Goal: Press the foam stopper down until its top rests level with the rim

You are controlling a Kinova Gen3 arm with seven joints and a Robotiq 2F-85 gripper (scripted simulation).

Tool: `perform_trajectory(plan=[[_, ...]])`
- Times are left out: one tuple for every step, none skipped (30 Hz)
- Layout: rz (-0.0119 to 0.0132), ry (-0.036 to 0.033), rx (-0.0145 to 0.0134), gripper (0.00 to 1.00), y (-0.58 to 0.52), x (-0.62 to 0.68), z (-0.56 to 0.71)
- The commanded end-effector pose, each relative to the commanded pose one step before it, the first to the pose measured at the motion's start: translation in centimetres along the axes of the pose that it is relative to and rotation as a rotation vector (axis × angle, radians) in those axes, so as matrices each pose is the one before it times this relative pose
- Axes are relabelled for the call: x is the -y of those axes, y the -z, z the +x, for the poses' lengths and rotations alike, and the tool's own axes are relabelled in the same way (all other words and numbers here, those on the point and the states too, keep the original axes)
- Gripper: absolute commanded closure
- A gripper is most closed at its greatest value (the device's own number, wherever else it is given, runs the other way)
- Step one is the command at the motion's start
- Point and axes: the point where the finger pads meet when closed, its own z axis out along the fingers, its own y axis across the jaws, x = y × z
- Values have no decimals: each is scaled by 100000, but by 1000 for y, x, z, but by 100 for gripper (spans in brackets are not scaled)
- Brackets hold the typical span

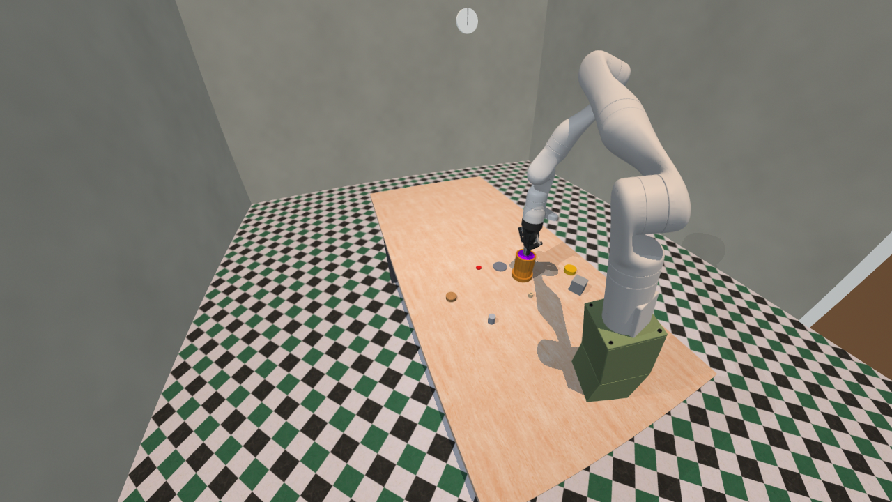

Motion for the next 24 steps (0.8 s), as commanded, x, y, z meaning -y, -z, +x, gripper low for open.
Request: perform_trajectory(plan=[[-44, -25, 109, 100, -86, -19, -16], [0, -1, 0, 100, 54, 0, 0], [0, -1, 0, 100, 82, 0, 0], [0, -1, 0, 100, 113, 0, 0], [0, 0, 0, 100, 146, 0, 0], [0, -1, 0, 100, 176, 0, 0], [0, 0, 0, 100, 207, 0, 0], [0, 0, 0, 100, 234, 0, 0], [0, 0, 0, 100, 0, 0, 0], [0, 0, 0, 100, 0, 0, 0], [0, 0, 0, 100, 258, 0, 0], [0, 0, 0, 100, 278, 0, 0], [0, 1, 0, 100, 294, -1, 0], [0, -1, 0, 100, 303, 1, 0], [0, 0, 0, 100, 309, 0, 0], [0, 1, 0, 100, 310, -1, 0], [0, -1, 0, 100, 304, 1, 0], [0, 0, 0, 100, 295, 0, 0], [0, 0, 0, 100, 281, 0, 0], [0, -1, 0, 100, 262, 0, 0], [0, 1, 0, 100, 241, -1, 0], [0, -1, 0, 100, 215, 1, 0], [0, 0, 0, 100, 188, 0, 0], [0, 0, 0, 100, 159, 0, 0]])
